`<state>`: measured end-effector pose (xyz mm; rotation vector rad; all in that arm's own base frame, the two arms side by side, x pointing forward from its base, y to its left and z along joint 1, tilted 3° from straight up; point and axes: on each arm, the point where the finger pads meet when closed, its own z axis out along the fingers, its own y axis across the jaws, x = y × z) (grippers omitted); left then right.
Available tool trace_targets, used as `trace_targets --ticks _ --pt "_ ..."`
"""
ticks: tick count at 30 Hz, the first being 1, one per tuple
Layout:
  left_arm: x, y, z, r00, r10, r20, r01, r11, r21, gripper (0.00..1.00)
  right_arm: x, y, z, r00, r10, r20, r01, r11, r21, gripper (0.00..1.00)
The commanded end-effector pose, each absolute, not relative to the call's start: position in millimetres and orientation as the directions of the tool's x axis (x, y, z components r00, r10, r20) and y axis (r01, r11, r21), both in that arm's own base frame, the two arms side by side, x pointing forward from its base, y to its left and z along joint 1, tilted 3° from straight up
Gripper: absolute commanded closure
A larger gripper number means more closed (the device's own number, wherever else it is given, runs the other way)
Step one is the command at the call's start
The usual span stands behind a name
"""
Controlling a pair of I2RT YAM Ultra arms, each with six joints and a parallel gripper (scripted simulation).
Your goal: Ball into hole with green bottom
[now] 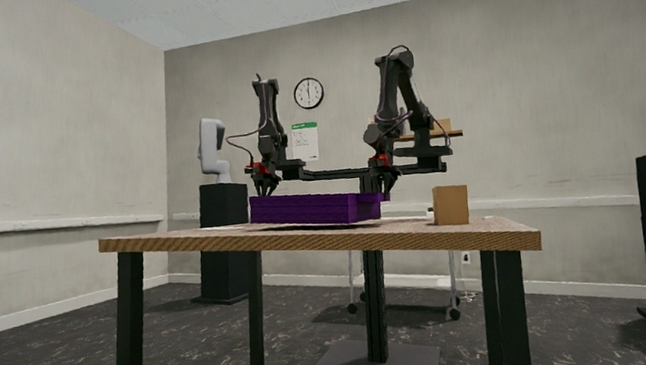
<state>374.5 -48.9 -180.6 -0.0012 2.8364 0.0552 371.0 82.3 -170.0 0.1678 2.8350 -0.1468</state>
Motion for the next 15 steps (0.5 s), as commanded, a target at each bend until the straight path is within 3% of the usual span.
trace_targets --ticks 1,5,15 --pt "417.2 -56.4 -146.7 -0.904 0.026 -0.428 0.003 0.998 0.055 1.00 424.7 99.3 -134.5 -0.886 0.111 -0.450 0.139 0.990 -0.030 1.00" --pt "408.9 -54.2 -143.6 -0.916 0.020 -0.401 -0.019 0.996 0.091 1.00 418.3 99.2 -158.6 -0.899 0.120 -0.420 0.127 0.992 0.012 1.00" --pt "402.2 -56.9 -145.3 -0.911 0.024 -0.411 -0.009 0.997 0.077 1.00 422.6 105.7 -140.1 -0.880 0.120 -0.459 0.133 0.991 0.004 1.00"
